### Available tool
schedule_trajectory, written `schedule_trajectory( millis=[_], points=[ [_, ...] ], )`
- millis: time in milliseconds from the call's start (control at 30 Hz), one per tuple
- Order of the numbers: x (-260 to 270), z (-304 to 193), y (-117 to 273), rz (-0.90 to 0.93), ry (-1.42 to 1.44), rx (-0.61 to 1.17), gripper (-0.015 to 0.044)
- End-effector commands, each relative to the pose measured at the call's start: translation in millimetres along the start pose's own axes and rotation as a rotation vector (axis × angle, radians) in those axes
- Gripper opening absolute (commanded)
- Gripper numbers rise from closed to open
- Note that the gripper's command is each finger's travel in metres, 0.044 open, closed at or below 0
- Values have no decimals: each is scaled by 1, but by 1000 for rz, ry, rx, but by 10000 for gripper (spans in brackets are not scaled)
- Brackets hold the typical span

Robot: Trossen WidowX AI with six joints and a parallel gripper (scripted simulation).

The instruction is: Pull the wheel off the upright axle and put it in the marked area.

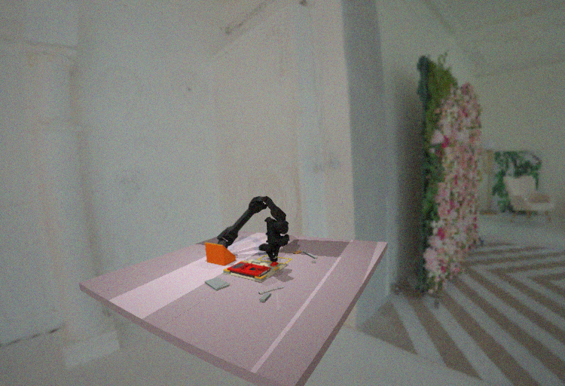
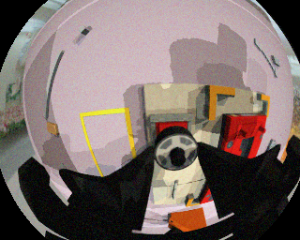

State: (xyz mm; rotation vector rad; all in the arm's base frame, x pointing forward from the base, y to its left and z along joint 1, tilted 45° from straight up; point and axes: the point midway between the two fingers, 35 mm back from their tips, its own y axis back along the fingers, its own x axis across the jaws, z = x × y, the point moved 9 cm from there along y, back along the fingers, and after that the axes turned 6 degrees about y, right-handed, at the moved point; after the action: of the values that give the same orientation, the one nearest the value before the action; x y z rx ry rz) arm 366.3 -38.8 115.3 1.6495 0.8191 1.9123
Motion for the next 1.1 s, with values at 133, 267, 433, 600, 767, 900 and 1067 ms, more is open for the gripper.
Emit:
schedule_trajectory(
  millis=[133,267,433,600,767,900,1067],
  points=[
    [-1,-2,14,-9,-9,-17,0],
    [-1,-3,16,-9,-9,-17,0],
    [-1,-3,17,-9,-10,-18,0],
    [-1,-3,19,-9,-10,-18,0],
    [-1,-3,21,-9,-10,-18,0],
    [-1,-3,22,-8,-10,-18,0],
    [-1,-3,24,-8,-11,-18,0]
  ],
)
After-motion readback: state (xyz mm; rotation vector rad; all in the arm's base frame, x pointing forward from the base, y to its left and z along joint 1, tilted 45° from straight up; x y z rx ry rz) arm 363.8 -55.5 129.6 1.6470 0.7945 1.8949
